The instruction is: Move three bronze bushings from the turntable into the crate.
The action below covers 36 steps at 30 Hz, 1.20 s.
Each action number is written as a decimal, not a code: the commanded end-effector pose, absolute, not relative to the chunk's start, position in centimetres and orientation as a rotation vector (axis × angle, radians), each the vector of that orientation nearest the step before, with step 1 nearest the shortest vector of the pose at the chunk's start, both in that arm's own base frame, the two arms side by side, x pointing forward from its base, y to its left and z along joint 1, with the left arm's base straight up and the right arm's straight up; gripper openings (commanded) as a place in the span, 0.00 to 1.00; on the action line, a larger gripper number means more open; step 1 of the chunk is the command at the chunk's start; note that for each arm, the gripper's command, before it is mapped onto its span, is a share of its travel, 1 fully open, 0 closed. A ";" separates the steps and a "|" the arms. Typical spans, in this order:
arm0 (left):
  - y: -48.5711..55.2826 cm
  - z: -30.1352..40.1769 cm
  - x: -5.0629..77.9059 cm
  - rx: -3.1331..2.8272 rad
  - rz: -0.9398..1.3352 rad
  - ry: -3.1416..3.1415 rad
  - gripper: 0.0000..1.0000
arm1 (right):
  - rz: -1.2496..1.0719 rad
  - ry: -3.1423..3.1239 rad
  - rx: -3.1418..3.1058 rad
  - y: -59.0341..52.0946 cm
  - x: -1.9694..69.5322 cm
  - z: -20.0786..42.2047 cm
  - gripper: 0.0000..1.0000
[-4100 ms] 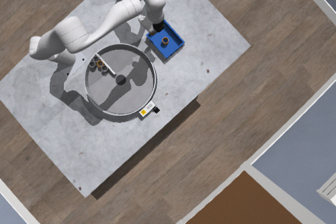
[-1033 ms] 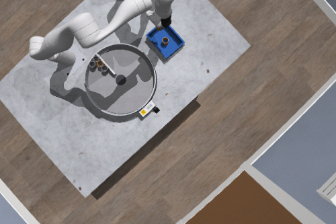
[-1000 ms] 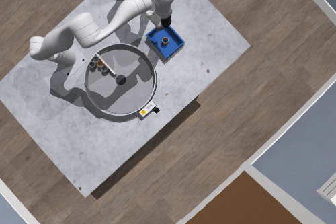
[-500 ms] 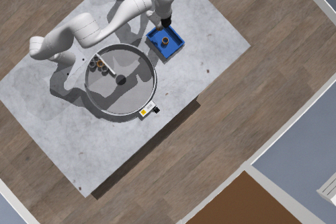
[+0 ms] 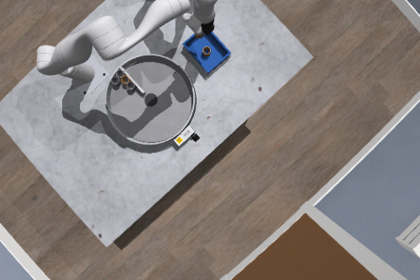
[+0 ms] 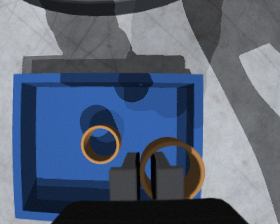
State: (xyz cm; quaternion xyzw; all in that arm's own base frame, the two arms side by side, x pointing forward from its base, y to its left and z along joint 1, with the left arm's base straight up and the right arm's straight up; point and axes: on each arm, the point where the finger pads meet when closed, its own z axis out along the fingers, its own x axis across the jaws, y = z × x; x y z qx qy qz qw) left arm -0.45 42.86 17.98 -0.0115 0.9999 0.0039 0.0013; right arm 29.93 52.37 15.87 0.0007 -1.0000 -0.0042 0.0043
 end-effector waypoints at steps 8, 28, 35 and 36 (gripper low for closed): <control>42.5 18.0 -0.8 -0.029 0.000 3.141 1.00 | -0.020 -3.143 0.004 52.3 30.6 16.2 0.00; 42.5 18.0 -0.8 -0.029 0.000 3.141 1.00 | -0.017 -3.143 0.005 52.2 30.7 16.2 0.00; 42.5 18.0 -0.8 -0.029 0.000 3.141 1.00 | -0.017 -3.143 0.005 52.2 30.7 16.2 0.00; 42.5 18.0 -0.8 -0.029 0.000 3.141 1.00 | -0.017 -3.143 0.005 52.2 30.7 16.2 0.00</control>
